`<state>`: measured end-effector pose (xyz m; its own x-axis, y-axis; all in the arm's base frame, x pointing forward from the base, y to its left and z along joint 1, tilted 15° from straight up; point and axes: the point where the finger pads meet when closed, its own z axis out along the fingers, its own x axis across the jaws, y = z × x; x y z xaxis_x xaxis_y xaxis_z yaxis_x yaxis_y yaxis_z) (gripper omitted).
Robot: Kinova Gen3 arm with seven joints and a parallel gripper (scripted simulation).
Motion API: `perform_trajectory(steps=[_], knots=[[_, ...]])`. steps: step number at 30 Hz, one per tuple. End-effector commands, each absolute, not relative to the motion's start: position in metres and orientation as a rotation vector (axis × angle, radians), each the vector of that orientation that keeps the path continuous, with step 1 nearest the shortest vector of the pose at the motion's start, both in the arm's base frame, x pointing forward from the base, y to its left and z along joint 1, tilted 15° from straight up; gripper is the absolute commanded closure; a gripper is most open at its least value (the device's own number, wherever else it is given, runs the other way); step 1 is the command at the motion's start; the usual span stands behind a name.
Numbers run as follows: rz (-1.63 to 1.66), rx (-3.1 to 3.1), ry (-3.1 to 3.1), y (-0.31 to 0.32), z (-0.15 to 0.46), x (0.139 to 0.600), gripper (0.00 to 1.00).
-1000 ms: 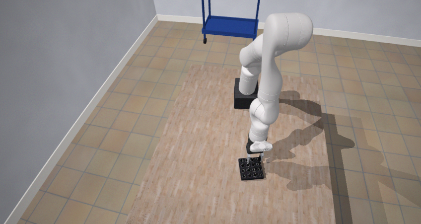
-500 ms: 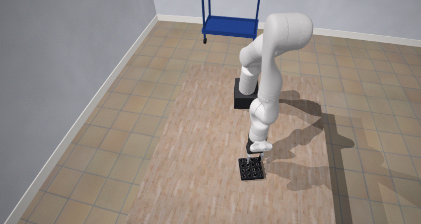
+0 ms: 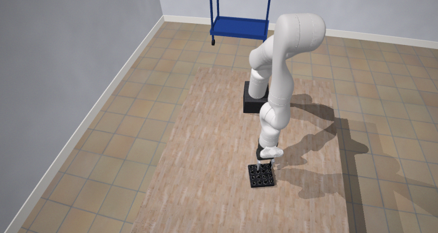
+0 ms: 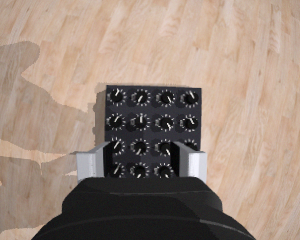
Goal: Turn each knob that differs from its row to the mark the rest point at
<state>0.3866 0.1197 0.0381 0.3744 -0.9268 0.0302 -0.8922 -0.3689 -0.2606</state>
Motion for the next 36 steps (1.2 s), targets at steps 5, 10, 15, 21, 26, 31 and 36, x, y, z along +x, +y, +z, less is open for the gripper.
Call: perform_trajectory(steps=[5, 10, 15, 21, 26, 31, 36], knots=[[-0.255, -2.421, 1.66, 0.1161, 0.0363, 0.3847, 0.0], [-0.255, -2.421, 1.66, 0.1161, 0.0363, 0.3847, 0.0], [-0.255, -2.421, 1.66, 0.1161, 0.0363, 0.3847, 0.0], [-0.255, -2.421, 1.66, 0.1161, 0.0363, 0.3847, 0.0], [-0.257, -2.421, 1.66, 0.1156, 0.0363, 0.3847, 0.0], [-0.268, -2.421, 1.661, 0.1135, 0.0365, 0.3855, 0.0], [-0.269, -2.419, 1.661, 0.1129, 0.0364, 0.3843, 0.0]])
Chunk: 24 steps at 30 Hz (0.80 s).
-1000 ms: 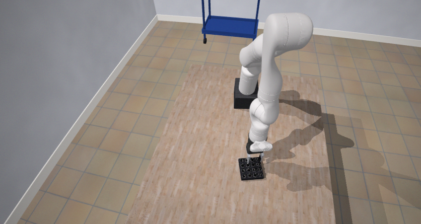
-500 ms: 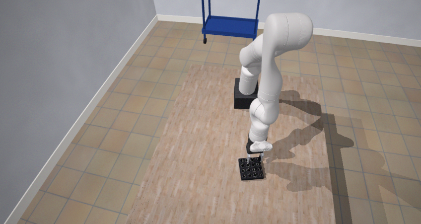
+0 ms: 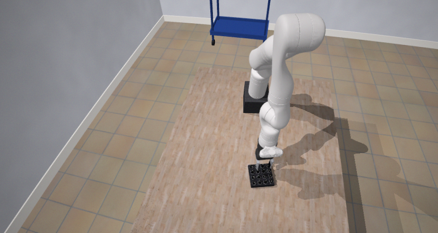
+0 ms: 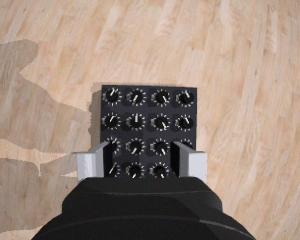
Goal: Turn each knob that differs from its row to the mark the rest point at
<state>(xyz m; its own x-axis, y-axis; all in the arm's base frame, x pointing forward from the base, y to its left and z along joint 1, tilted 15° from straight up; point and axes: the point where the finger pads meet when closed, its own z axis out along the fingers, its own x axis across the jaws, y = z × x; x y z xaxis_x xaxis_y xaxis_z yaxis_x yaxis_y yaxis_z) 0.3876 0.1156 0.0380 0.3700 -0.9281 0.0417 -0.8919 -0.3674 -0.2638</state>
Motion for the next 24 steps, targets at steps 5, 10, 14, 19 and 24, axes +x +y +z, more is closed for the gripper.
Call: perform_trajectory(steps=[5, 10, 14, 19, 24], knots=[[-0.271, -2.418, 1.659, 0.112, 0.036, 0.381, 0.0], [-0.271, -2.418, 1.659, 0.109, 0.034, 0.375, 0.0], [-0.271, -2.419, 1.66, 0.108, 0.033, 0.372, 0.0], [-0.268, -2.421, 1.661, 0.105, 0.029, 0.364, 0.0], [-0.268, -2.421, 1.66, 0.101, 0.026, 0.354, 0.0]])
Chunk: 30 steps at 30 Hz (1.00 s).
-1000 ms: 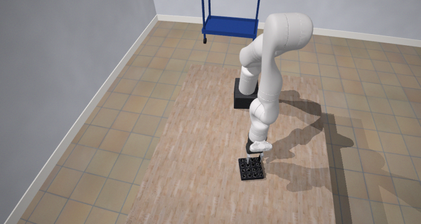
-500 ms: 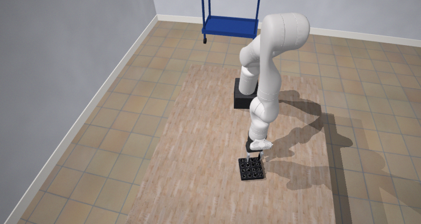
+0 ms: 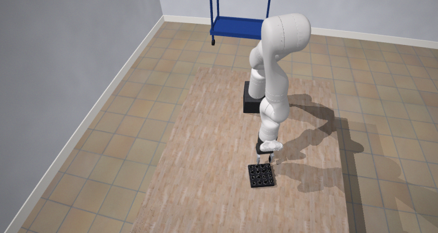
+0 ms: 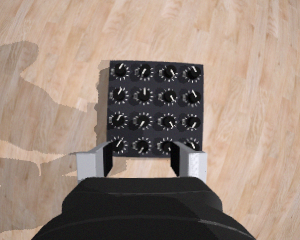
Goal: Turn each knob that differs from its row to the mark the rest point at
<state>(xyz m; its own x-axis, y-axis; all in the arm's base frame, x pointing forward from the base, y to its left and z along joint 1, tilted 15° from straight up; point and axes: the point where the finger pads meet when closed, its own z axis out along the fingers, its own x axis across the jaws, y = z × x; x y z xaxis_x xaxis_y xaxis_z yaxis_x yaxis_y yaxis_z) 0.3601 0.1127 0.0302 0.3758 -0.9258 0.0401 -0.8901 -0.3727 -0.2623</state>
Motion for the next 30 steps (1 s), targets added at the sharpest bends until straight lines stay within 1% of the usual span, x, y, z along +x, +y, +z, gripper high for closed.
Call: perform_trajectory(steps=[1, 14, 30], knots=[[-0.268, -2.421, 1.66, 0.1, 0.026, 0.352, 0.0], [-0.269, -2.421, 1.66, 0.095, 0.022, 0.338, 0.0], [-0.27, -2.419, 1.659, 0.095, 0.022, 0.339, 0.0]])
